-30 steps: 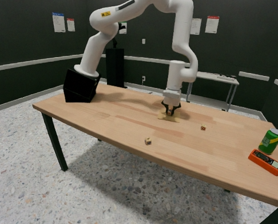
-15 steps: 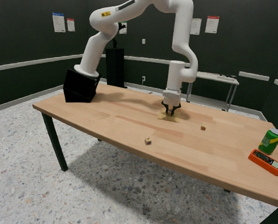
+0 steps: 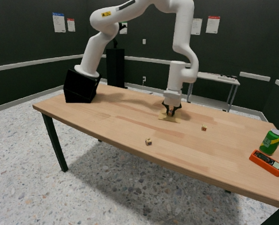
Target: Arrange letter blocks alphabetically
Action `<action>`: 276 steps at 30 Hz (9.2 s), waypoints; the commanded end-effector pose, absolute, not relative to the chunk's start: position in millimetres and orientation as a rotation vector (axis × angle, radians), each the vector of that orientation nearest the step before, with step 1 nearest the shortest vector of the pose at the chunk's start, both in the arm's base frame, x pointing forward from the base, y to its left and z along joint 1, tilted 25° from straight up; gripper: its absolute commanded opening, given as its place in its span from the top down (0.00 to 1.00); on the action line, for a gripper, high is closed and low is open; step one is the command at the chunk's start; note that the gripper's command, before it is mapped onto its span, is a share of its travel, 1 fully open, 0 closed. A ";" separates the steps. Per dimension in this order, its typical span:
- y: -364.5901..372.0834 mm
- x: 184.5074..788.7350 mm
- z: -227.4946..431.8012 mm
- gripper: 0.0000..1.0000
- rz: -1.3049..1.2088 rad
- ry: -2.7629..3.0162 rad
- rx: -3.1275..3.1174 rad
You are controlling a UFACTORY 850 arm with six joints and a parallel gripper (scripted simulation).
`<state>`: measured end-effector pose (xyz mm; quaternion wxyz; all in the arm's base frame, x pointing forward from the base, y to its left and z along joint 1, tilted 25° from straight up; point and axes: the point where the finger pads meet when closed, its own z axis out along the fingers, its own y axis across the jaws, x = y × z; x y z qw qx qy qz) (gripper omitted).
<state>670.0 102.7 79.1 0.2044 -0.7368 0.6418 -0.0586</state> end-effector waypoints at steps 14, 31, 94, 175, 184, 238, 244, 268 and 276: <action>102.8 671.0 79.2 0.77 -0.165 1.789 -2.054; 103.5 672.1 76.4 0.77 -0.165 1.789 -2.054; 103.3 671.8 77.1 0.57 -0.165 1.789 -2.054; 82.1 757.8 190.8 0.00 0.102 2.319 -1.307; 74.7 788.9 199.3 0.00 0.178 2.466 -1.033; 38.0 855.1 216.4 0.36 0.287 2.741 -0.205; 38.7 856.3 213.5 0.36 0.287 2.741 -0.205; 45.0 866.6 188.4 0.36 0.287 2.741 -0.205; 47.6 870.7 178.2 0.36 0.287 2.741 -0.205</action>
